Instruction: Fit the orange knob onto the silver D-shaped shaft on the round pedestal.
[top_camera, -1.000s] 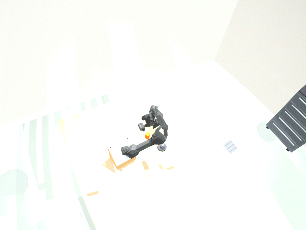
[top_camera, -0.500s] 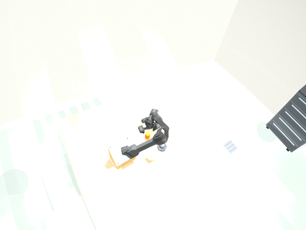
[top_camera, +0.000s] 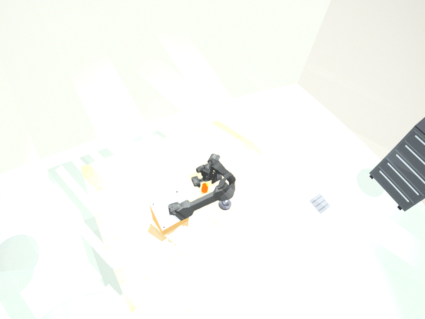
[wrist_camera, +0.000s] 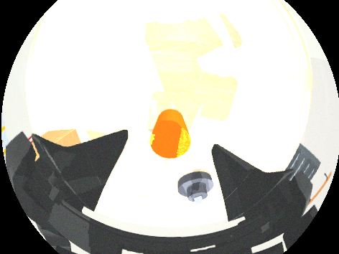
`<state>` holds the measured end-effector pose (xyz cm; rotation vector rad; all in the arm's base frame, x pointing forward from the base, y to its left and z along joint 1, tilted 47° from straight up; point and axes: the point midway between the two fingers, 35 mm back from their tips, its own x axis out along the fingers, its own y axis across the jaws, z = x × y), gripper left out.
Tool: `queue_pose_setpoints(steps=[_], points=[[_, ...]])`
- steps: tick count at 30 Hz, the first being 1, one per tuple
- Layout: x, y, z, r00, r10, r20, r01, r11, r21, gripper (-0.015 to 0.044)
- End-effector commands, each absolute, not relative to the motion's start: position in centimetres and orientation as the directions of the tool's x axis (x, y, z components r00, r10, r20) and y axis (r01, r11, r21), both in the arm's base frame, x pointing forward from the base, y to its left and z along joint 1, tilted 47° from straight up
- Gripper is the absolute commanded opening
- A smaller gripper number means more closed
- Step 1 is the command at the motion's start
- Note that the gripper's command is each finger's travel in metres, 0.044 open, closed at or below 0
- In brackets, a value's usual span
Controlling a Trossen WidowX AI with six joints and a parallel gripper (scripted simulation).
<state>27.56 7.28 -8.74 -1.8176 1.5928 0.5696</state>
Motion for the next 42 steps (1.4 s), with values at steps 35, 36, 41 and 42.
queue_pose_setpoints(steps=[35, 36, 41, 42], points=[[28.3, 3.6, -12.1, 0.172, -0.707, -0.686, -0.981, -0.062, -0.183, 0.0309], [28.3, 3.6, -12.1, 0.172, -0.707, -0.686, -0.981, -0.062, -0.183, 0.0282], [28.3, 3.6, -12.1, 0.172, -0.707, -0.686, -0.981, -0.062, -0.183, 0.0171], [28.3, 3.6, -12.1, 0.172, -0.707, -0.686, -0.981, -0.062, -0.183, 0.0164]])
